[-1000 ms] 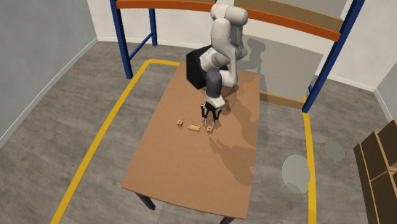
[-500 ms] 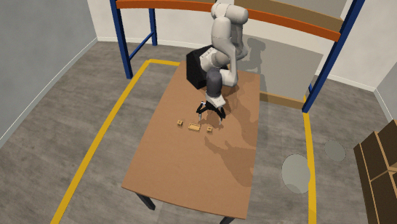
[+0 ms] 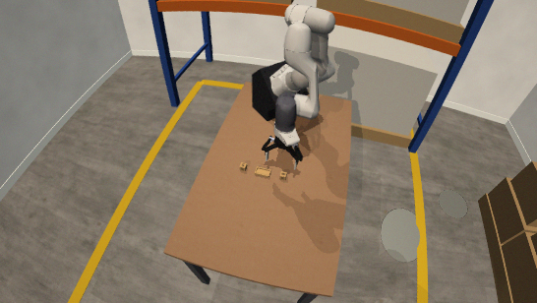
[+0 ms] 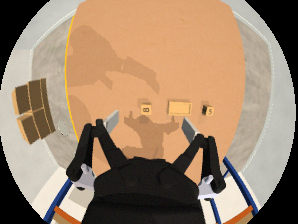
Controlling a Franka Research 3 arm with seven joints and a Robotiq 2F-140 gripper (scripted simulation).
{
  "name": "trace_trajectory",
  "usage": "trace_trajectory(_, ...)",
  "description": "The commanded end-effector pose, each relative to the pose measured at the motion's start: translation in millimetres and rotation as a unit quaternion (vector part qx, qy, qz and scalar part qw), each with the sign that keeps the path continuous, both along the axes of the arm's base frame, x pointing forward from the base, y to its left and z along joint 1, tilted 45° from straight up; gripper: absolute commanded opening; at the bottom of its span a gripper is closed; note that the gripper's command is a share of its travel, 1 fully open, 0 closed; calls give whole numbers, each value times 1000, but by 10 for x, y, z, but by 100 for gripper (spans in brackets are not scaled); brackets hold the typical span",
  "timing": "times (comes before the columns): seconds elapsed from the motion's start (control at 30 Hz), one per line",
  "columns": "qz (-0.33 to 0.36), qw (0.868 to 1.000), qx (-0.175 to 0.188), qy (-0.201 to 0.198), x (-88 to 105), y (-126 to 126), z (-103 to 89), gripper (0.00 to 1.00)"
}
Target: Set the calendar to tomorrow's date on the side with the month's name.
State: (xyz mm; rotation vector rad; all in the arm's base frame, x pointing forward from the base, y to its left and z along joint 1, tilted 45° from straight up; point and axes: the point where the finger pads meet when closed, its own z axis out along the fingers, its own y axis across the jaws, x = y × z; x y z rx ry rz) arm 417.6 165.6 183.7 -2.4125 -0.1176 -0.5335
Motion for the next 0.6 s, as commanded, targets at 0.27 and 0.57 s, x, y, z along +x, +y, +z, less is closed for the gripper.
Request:
trace_trajectory(0.27,-130,981,70,129,205,-310,-251,100)
trace_trajectory(0.57,-197,956,104,192,300,-506,-408,100)
